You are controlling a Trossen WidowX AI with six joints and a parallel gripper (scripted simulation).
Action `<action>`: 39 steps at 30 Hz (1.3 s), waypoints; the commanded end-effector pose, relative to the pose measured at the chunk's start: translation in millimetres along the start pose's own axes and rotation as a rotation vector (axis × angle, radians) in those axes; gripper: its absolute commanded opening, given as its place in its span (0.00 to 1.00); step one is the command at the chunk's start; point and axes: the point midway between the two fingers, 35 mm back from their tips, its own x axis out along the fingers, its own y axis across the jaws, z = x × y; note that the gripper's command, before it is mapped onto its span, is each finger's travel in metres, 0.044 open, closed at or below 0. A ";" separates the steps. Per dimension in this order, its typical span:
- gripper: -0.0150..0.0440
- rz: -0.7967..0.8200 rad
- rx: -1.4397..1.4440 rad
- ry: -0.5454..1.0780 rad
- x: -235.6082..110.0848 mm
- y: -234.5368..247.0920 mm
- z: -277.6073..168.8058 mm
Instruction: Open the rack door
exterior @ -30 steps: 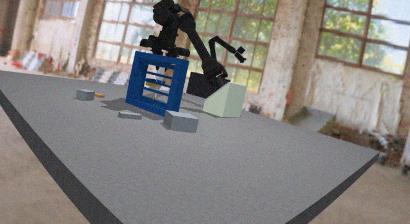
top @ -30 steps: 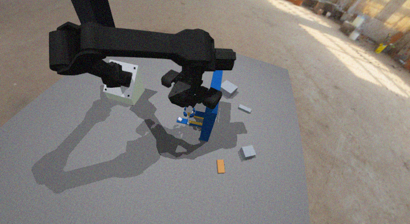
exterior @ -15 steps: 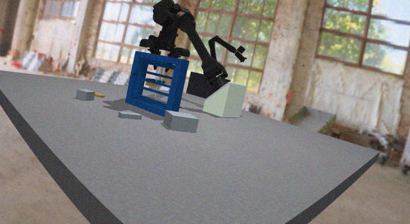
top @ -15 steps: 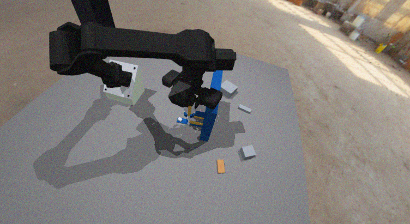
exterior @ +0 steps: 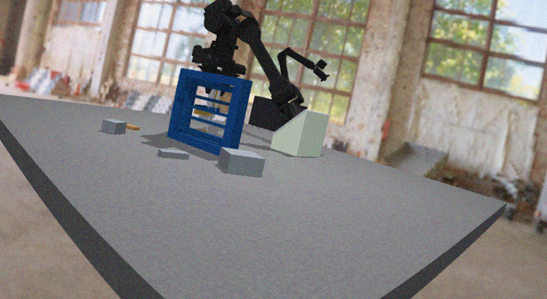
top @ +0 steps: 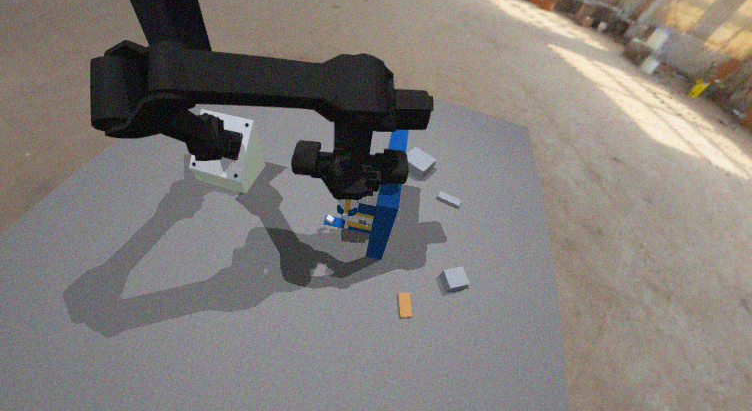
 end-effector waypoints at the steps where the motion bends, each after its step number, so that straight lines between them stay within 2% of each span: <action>1: 0.74 -0.001 -0.178 0.003 0.4 0.0 -0.5; 39: 0.74 0.002 -2.061 0.003 0.4 0.0 -0.5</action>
